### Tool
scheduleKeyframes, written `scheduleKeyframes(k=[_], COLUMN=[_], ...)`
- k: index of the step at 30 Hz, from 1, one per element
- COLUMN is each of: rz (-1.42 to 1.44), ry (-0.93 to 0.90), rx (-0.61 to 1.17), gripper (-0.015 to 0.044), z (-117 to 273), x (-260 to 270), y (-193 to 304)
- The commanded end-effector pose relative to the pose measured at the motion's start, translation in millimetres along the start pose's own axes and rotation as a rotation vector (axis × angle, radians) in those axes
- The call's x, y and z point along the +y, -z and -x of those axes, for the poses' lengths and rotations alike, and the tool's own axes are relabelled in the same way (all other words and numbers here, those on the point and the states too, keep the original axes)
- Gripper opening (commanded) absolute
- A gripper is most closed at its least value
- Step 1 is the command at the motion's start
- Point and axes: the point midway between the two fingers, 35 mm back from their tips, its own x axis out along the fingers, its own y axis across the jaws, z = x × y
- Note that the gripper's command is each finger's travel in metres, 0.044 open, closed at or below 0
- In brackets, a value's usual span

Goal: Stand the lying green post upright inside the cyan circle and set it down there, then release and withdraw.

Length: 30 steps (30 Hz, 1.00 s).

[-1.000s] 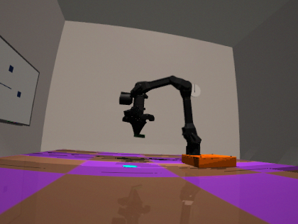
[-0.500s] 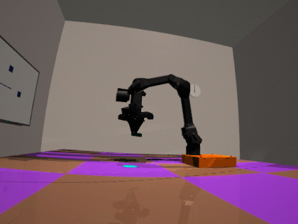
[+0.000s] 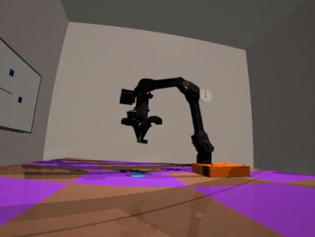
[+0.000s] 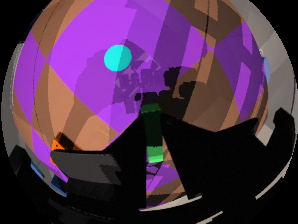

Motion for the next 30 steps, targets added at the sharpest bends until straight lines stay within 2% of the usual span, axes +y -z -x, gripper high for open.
scheduleKeyframes(k=[1, 30], rz=[0.039, 0.270], ry=[0.006, 0.001], rx=[0.004, 0.009], gripper=[0.0023, 0.0023], z=[1.3, 3.6], x=[3.2, 48.5], y=[-11.3, -76.4])
